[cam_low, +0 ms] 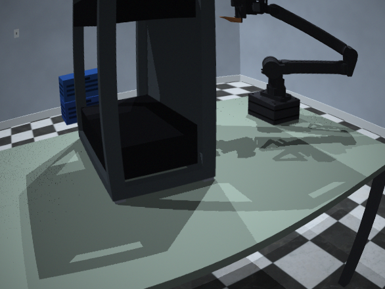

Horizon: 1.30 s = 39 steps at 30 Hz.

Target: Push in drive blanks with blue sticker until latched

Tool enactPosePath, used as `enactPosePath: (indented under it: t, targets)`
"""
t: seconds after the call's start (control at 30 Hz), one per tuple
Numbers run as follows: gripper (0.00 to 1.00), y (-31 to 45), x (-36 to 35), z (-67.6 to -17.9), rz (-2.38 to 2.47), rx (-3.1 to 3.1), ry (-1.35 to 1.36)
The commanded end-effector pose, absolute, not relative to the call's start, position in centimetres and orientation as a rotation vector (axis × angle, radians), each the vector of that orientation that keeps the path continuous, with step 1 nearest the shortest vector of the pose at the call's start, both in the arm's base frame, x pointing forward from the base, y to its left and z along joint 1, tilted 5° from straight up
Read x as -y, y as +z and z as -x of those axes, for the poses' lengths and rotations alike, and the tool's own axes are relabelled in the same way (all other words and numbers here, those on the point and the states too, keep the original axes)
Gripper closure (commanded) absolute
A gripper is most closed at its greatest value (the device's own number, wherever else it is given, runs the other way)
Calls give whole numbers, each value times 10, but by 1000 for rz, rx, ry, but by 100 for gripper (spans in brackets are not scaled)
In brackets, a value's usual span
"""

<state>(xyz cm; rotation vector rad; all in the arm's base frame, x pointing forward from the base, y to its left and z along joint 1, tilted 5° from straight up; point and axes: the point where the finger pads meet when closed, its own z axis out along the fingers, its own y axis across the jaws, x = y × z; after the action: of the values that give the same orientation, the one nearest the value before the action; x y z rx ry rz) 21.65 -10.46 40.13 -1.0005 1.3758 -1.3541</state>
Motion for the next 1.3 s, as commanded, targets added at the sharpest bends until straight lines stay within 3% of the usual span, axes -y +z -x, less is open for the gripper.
enactPosePath:
  t: [0.0, 0.63, 1.27]
  targets:
    - [0, 417, 100, -216, 1012, -1335, -1386]
    - [0, 448, 88, -239, 993, -1296, -1413]
    - [0, 468, 60, -327, 960, -1300, -1395]
